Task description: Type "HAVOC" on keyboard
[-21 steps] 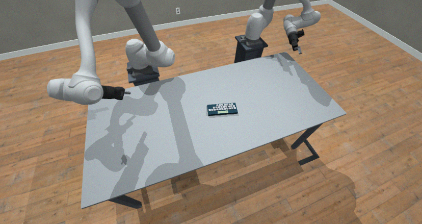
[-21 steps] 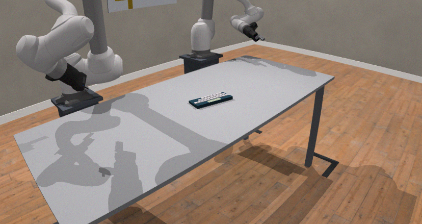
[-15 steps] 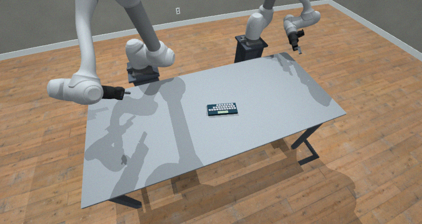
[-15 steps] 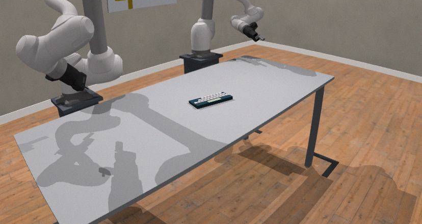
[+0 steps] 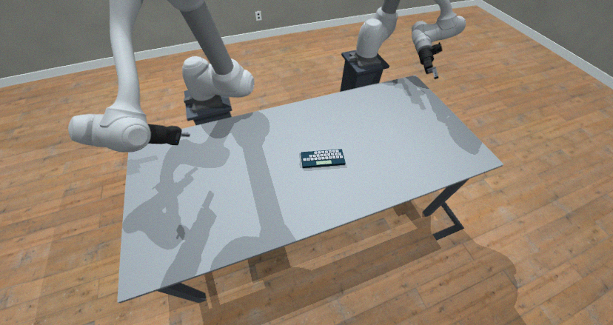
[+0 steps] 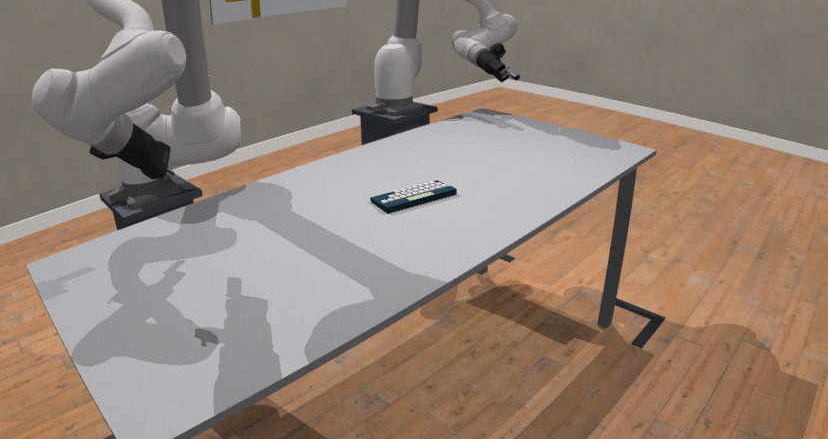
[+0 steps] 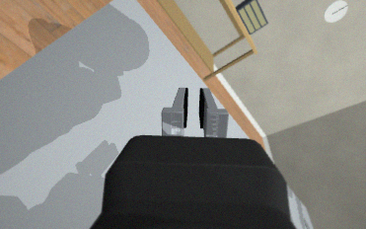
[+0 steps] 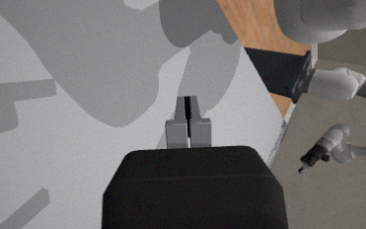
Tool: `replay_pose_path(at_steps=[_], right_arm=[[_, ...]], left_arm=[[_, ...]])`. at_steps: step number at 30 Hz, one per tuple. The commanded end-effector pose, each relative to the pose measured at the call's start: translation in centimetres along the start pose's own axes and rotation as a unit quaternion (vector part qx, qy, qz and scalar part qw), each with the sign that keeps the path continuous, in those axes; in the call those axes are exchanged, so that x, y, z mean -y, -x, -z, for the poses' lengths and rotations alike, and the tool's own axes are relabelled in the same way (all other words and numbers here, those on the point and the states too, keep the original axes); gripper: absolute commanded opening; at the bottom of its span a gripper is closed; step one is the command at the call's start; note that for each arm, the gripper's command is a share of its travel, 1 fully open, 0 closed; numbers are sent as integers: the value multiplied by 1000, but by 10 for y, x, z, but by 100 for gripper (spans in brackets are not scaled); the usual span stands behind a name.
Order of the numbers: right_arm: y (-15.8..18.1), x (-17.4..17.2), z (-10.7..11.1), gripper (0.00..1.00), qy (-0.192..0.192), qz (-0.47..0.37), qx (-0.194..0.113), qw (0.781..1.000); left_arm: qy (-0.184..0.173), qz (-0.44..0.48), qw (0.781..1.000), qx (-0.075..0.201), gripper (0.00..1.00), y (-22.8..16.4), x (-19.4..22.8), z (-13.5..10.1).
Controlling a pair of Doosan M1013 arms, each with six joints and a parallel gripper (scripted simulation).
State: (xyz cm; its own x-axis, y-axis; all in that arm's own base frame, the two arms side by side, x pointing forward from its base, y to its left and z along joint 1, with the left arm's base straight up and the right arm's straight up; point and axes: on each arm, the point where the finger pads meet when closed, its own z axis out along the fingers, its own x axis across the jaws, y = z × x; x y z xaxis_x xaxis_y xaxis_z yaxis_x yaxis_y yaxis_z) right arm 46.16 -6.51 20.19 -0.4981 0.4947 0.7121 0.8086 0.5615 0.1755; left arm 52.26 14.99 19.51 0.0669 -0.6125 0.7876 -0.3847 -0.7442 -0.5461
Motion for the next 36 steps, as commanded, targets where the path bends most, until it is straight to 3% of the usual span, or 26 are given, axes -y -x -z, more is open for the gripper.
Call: replay_pose_path(at_steps=[1, 11, 13, 14, 22, 28, 30, 31, 36], right_arm=[[2, -10, -1, 0, -8, -11, 3, 1000], [9, -107, -30, 0, -77, -125, 40, 988], [9, -107, -30, 0, -77, -125, 40, 988], [9, -130, -41, 0, -90, -149, 51, 983], [0, -206, -84, 0, -122, -224, 96, 962], [-14, -266, -128, 0, -137, -279, 135, 941], [-14, -266, -128, 0, -137, -279, 135, 941], [-24, -292, -151, 0, -141, -303, 154, 930], [-41, -332, -191, 0, -143, -339, 184, 912]], left_arm=[[-1, 1, 1000, 1, 100, 1, 2, 0], [-23, 31, 998, 41, 100, 29, 24, 8], [-23, 31, 998, 41, 100, 29, 24, 8], [-28, 37, 998, 49, 100, 35, 28, 10], [-87, 115, 980, 138, 100, 100, 76, 41], [-162, 210, 938, 225, 100, 169, 119, 95], [-162, 210, 938, 225, 100, 169, 119, 95], [-177, 229, 927, 240, 100, 181, 126, 108], [-258, 329, 854, 309, 100, 239, 151, 181]])
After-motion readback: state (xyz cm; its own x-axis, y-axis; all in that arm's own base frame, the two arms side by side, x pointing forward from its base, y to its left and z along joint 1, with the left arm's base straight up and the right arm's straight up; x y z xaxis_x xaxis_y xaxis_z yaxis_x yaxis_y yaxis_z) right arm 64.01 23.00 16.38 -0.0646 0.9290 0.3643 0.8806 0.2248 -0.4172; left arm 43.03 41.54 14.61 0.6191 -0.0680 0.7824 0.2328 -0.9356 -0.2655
